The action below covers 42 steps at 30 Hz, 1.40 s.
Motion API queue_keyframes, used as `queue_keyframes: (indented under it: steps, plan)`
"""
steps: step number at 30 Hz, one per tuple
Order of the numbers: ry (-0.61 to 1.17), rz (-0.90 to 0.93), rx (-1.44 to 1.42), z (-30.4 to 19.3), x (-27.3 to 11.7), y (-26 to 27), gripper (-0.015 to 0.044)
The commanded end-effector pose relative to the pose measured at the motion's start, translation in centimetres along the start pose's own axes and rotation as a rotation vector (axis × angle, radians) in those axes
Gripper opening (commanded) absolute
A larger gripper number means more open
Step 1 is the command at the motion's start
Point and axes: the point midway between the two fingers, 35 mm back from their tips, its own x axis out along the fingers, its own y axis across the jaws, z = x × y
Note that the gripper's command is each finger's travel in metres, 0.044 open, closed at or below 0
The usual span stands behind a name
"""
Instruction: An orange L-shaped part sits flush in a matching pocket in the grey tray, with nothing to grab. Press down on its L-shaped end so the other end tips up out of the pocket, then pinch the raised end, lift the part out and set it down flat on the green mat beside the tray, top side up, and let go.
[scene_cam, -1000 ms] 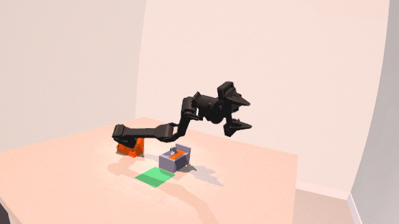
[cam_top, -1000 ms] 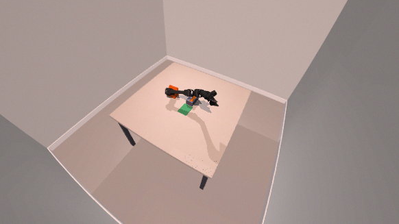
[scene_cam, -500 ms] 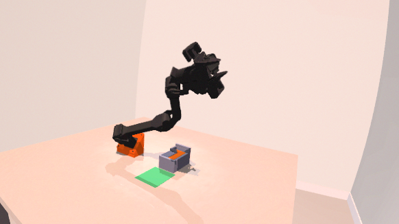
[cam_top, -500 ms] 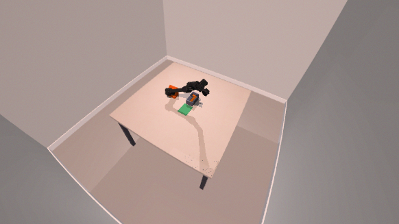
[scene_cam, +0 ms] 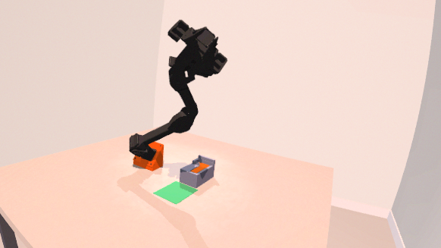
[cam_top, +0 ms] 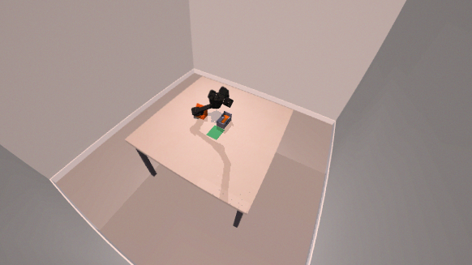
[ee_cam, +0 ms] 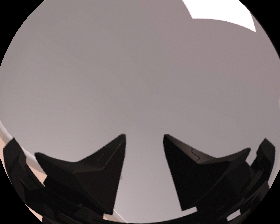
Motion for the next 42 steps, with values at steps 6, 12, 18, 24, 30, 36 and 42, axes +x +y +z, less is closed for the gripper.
queue_keyframes:
  steps: [6,12,18,24,30,36,42]
  plan:
    - [-0.019,-0.269,0.278,-1.2,-4.4,-14.3,0.0180]
    - [0.011,-0.339,0.372,-3.4,-6.1,-17.7,0.0180]
    - [0.010,-0.492,0.610,-7.4,-9.7,-25.3,0.0180]
    - [0.044,-0.578,0.817,-12.1,-12.1,-28.6,0.0180]
    - [0.139,-0.682,1.119,-21.3,-15.2,-31.5,0.0180]
    - [0.264,-0.725,1.401,-29.8,-16.2,-29.9,0.0180]
    - [0.444,-0.753,1.671,-37.7,-16.0,-24.7,0.0180]
